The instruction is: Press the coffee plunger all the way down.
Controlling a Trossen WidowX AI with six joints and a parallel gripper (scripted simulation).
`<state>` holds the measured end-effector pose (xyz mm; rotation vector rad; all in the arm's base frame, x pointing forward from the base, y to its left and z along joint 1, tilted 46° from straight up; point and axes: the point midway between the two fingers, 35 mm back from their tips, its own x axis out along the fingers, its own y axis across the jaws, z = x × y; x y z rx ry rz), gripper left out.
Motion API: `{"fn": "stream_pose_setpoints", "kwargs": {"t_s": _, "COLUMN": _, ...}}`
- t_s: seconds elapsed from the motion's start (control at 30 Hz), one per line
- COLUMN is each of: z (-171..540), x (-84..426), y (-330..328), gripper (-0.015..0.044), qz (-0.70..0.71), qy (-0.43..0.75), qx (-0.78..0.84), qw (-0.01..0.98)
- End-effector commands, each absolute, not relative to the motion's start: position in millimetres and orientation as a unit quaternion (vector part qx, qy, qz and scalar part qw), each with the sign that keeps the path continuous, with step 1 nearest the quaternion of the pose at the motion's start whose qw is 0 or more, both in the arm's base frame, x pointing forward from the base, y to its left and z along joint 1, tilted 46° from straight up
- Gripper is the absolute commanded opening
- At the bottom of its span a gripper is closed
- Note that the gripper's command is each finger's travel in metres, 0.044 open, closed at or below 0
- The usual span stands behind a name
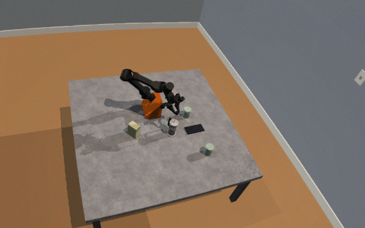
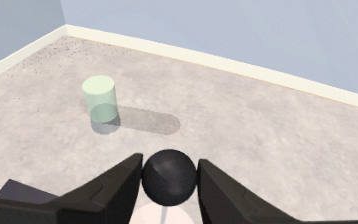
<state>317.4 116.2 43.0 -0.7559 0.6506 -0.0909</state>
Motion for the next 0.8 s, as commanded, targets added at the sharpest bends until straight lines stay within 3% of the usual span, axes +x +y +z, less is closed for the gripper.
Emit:
{"fn": "stream_pose_setpoints", "kwargs": {"t_s": 0.0, "z": 26, "x": 313, "y": 103, "gripper": 0.0114, "qz": -0.045, "qy": 0.33, "qx": -0.369, "qw": 0.868}}
{"fn": "stream_pose_setpoints", "kwargs": {"t_s": 0.77, "z": -3, "x": 313, "y": 78, "gripper": 0.0114, "qz": -0.045, "qy": 0.33, "qx": -0.37, "qw": 0.867}}
